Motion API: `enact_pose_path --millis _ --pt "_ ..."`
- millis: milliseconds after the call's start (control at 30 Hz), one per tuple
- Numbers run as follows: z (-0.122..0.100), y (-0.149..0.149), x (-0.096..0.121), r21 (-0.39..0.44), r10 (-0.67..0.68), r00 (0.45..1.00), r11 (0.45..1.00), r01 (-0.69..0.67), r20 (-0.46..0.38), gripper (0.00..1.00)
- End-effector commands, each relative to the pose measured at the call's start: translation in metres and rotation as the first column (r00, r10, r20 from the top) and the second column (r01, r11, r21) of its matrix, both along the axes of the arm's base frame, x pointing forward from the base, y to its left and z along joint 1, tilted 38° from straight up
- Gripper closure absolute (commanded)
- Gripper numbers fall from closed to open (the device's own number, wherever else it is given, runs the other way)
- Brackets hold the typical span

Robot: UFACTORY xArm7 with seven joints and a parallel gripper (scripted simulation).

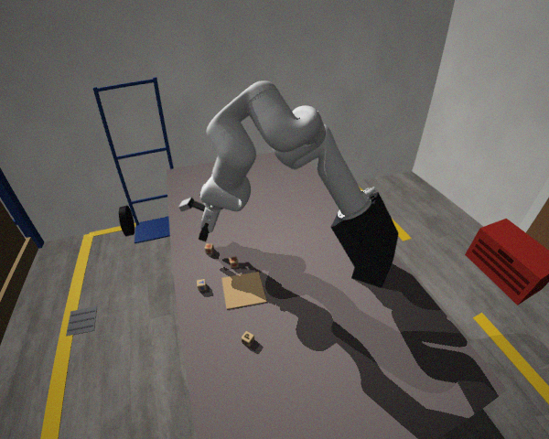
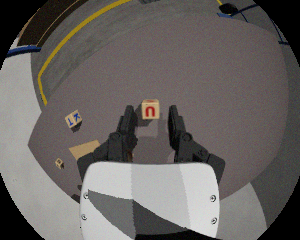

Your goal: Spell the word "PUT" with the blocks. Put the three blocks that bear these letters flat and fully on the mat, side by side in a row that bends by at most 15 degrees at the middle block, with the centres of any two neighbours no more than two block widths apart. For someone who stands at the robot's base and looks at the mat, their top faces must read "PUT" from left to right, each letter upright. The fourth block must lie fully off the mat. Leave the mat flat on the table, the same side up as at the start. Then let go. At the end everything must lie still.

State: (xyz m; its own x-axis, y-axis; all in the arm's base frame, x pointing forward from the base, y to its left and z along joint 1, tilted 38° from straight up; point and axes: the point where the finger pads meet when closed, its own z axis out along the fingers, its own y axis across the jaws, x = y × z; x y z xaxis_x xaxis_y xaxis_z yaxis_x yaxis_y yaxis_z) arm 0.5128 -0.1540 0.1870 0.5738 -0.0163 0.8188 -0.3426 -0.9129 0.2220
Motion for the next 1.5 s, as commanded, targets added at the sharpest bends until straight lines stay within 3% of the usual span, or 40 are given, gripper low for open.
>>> enact_pose_path --millis 0,367,733,767,1233,1467 --pt "0.002 0.002 0.0 0.05 -0.031 0.993 0.998 0.037 -0.118 0.53" --pt "0.01 0.006 0.0 0.11 -0.053 0.953 0.99 0.089 -0.297 0.53" --pt "0.011 0.005 -0.003 0.117 -0.065 0.939 0.987 0.111 -0.338 0.53" --pt "0.011 0.005 -0.003 0.117 -0.065 0.939 0.987 0.111 -0.338 0.0" --pt "0.012 0.006 -0.003 0.112 -0.061 0.938 0.988 0.105 -0.34 0.0" --pt "0.025 0.009 -0.003 0.041 0.012 0.924 0.999 0.004 -0.382 0.0"
